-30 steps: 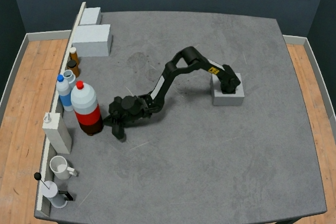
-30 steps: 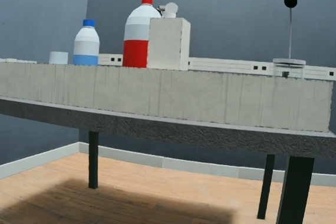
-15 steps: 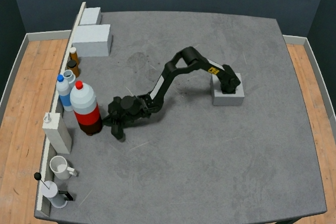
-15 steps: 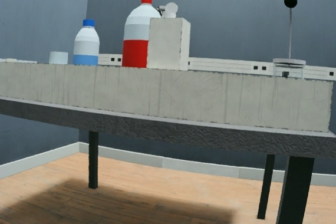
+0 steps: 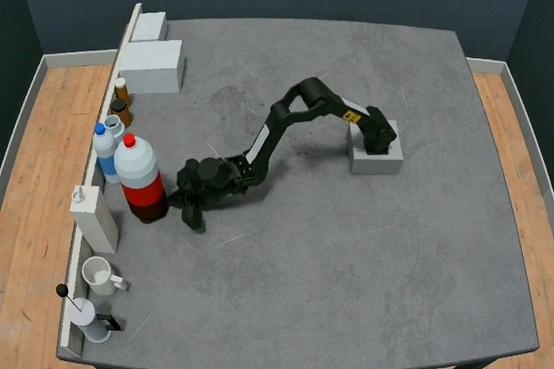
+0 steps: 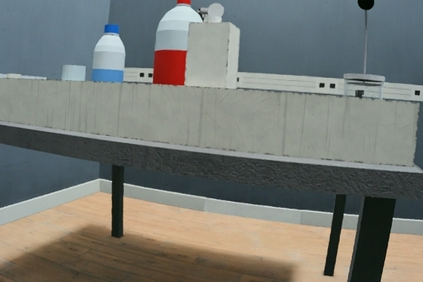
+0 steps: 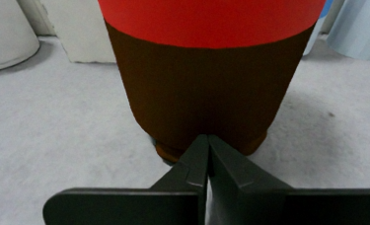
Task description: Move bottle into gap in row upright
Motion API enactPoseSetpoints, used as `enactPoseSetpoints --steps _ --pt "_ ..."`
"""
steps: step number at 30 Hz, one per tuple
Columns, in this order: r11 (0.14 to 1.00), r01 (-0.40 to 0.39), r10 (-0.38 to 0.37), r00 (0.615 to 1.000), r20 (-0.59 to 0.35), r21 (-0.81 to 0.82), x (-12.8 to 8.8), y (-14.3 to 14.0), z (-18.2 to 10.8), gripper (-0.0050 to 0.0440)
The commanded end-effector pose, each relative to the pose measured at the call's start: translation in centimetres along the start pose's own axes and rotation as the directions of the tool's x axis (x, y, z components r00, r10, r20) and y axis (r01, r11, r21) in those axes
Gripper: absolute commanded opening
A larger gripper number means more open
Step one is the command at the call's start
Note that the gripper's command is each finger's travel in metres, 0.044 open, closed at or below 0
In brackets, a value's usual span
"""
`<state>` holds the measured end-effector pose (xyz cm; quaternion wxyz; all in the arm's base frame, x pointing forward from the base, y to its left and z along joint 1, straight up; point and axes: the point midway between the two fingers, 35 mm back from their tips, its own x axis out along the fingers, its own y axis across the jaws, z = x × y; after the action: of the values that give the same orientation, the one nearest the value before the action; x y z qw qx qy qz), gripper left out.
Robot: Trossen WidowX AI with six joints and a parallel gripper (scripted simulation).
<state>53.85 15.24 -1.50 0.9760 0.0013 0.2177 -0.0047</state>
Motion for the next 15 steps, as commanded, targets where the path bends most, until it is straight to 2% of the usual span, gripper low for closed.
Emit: enactPoseSetpoints --steps 1,15 --pt "1.0 0.001 -0.001 1.0 0.019 0.004 0.8 -0.21 1.18 -0.005" --pt "1.0 0.003 -0.004 1.0 0.02 0.005 1.32 -0.31 1.45 -0.005"
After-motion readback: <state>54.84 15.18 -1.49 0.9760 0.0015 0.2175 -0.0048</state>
